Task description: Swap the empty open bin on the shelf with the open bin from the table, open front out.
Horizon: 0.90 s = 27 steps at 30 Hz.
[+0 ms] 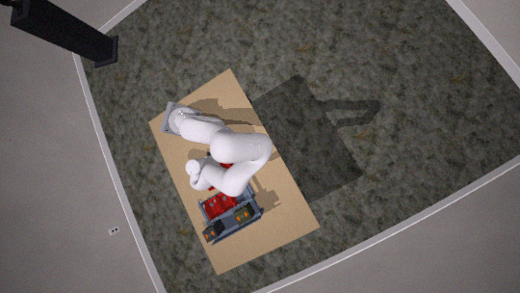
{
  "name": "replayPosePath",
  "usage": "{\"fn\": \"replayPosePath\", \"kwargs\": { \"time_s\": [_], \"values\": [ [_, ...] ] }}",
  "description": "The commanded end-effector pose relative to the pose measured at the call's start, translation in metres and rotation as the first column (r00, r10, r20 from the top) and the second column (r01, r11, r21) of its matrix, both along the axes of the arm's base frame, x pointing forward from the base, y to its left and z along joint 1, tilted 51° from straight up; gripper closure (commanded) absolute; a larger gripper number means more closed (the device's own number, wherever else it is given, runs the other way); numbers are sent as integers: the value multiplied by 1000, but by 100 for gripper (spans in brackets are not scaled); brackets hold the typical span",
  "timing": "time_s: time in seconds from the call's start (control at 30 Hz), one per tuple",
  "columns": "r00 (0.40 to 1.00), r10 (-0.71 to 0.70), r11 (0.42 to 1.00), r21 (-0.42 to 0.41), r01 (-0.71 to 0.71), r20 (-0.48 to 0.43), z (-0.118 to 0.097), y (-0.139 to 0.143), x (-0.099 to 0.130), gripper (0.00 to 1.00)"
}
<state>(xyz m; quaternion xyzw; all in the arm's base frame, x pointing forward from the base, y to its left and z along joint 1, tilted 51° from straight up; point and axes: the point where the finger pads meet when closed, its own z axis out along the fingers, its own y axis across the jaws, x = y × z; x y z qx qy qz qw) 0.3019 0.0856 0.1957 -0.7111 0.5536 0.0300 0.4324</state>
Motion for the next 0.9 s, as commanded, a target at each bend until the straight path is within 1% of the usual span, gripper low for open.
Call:
{"fn": "replayPosePath", "kwargs": {
  "time_s": [0.0, 0.23, 0.27, 0.87],
  "values": [
    [1000, 0, 1000, 0, 0, 0, 2, -2, -1, 5],
    [1000, 0, 1000, 0, 0, 0, 3, -3, -2, 5],
    [1000, 0, 1000, 0, 0, 0, 3, -3, -2, 100],
    [1000, 0, 1000, 0, 0, 0, 3, -3, -2, 100]
  ]
}}
